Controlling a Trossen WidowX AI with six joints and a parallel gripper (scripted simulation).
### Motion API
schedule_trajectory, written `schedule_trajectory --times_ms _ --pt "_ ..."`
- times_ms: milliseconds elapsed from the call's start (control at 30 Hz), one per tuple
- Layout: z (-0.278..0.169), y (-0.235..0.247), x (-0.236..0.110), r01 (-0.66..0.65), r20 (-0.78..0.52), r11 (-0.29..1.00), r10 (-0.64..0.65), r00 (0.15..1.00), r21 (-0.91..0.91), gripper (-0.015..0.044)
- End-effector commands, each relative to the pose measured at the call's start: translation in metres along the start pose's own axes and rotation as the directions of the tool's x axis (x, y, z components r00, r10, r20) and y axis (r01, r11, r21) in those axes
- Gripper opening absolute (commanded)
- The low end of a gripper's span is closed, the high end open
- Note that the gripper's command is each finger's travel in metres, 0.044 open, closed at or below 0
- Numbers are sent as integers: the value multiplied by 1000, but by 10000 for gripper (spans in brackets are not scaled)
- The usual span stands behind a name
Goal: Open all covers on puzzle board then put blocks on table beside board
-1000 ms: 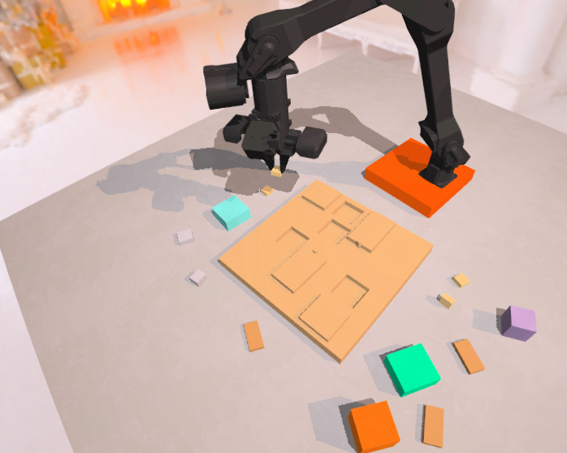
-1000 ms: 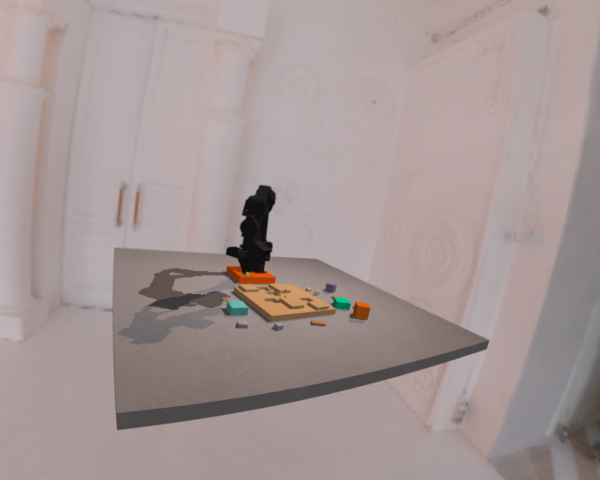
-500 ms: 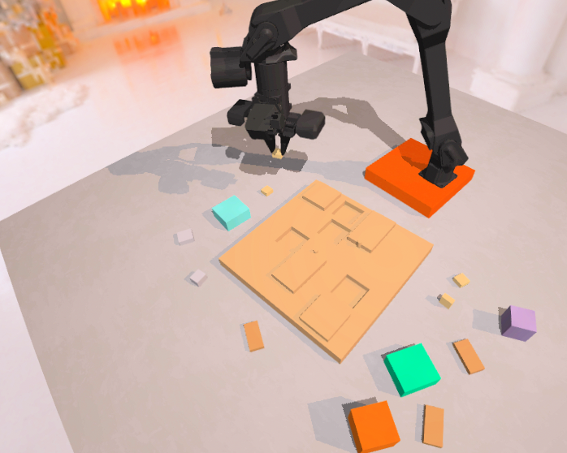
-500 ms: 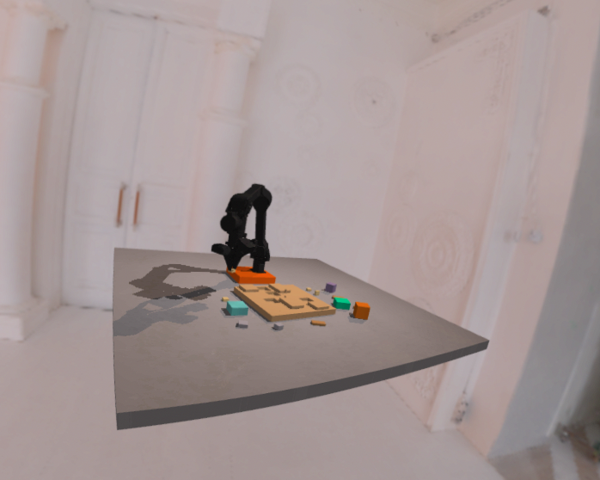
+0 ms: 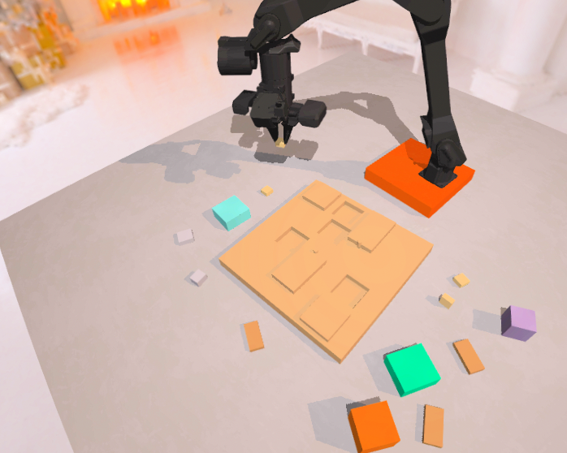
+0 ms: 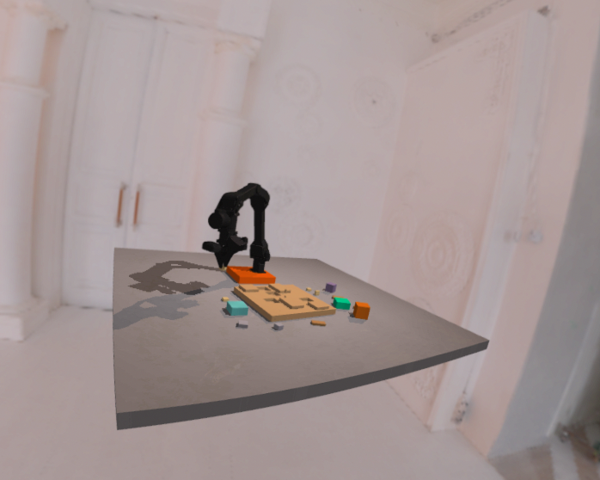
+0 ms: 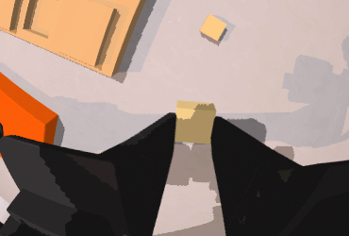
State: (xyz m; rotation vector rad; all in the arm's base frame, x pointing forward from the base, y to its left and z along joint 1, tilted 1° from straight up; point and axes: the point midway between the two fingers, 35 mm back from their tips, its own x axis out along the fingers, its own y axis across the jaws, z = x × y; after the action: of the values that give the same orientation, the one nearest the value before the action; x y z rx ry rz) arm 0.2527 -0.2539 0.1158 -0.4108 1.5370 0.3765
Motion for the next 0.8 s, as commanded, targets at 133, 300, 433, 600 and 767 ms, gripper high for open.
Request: schedule_trajectory --times_ms 133,300,433,600,767 --pt "-2 -1 13 -3 -4 1000 3 1000 -4 80" --pt "-2 -2 21 -3 -4 1000 3 1000 -4 80" --pt "-2 -3 28 -3 -4 1000 3 1000 -4 80" --pt "-2 -3 36 -3 -4 1000 3 1000 -4 80" --pt "-2 -3 45 -3 -4 1000 3 1000 -4 80"
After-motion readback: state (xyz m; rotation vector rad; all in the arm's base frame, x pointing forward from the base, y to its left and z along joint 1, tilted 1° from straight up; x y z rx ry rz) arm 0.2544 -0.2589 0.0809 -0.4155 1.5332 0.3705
